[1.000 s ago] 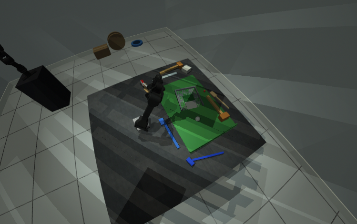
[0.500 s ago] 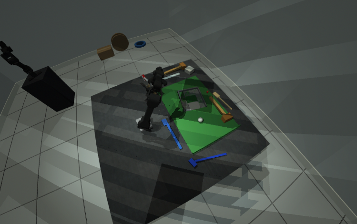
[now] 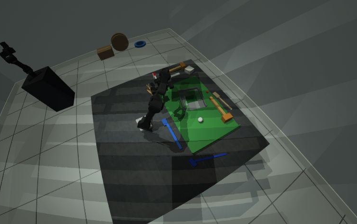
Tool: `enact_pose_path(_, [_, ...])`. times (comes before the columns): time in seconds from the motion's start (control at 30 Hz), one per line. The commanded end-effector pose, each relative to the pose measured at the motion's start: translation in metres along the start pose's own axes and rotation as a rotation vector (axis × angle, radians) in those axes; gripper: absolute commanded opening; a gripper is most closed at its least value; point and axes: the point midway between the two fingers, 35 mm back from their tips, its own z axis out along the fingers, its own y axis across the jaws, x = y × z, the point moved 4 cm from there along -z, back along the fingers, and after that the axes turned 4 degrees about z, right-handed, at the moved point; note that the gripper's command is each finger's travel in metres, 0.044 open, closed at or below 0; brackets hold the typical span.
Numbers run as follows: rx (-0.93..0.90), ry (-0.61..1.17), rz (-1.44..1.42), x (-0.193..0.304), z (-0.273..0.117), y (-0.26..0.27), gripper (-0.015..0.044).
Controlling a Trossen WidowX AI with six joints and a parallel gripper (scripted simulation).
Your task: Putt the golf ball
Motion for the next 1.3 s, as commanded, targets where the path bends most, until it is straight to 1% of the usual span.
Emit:
enact_pose_path(0.0, [0.020, -0.001, 0.137, 0.024, -0.014, -0.012, 0.0000])
enact_pose_path(0.33, [0.064, 0.011, 0.487, 0.091, -0.040, -0.036, 0.0000])
enact_pose_path(0.63, [0.108, 0.024, 0.804, 0.154, -0.059, -0.046, 0.0000])
enact_pose_path(0.9, [0.151, 0.039, 1.082, 0.211, -0.071, -0.043, 0.0000])
enact_pose_path(1.27, [0.211, 0.064, 1.434, 0.281, -0.084, -0.024, 0.0000])
